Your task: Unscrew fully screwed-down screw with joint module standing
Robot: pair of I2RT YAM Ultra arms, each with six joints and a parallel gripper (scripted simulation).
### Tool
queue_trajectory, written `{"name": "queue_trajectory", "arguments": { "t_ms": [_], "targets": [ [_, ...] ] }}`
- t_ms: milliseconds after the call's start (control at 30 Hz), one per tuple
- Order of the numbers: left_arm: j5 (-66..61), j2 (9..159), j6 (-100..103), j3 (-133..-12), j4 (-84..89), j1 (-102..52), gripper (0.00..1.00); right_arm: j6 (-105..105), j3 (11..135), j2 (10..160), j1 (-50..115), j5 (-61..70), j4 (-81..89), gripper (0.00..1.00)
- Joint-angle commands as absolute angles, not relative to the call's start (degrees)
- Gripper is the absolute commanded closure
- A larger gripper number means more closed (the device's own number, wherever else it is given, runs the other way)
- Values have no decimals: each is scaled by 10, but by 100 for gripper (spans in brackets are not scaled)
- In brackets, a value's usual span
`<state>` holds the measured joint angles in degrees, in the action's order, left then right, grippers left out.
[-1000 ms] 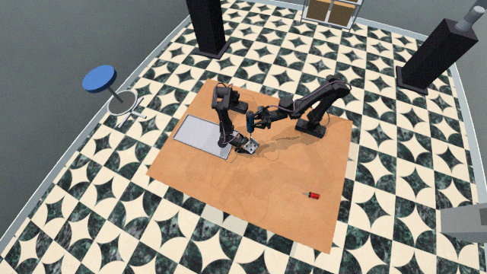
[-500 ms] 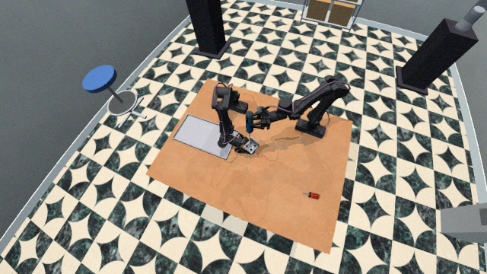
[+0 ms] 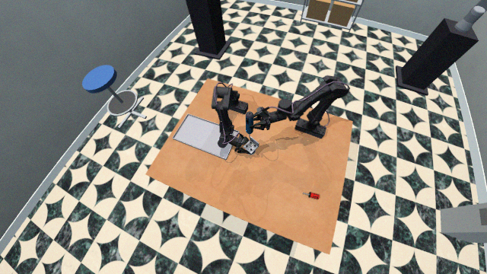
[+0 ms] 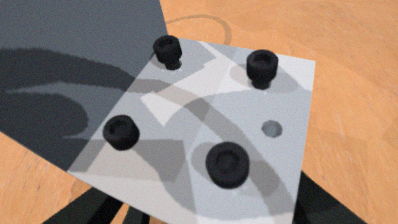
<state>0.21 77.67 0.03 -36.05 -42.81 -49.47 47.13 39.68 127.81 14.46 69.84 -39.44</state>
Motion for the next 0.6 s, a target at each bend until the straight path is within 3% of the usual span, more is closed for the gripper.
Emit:
{"name": "queue_trajectory", "arguments": {
  "t_ms": [0,567],
  "targets": [
    [6,769,5,-360,-498,-494,58,471,402,1272,145,703,-393,41],
    [8,760,7,-352,-509,-499,58,471,402,1272,145,703,-393,41]
  ]
}}
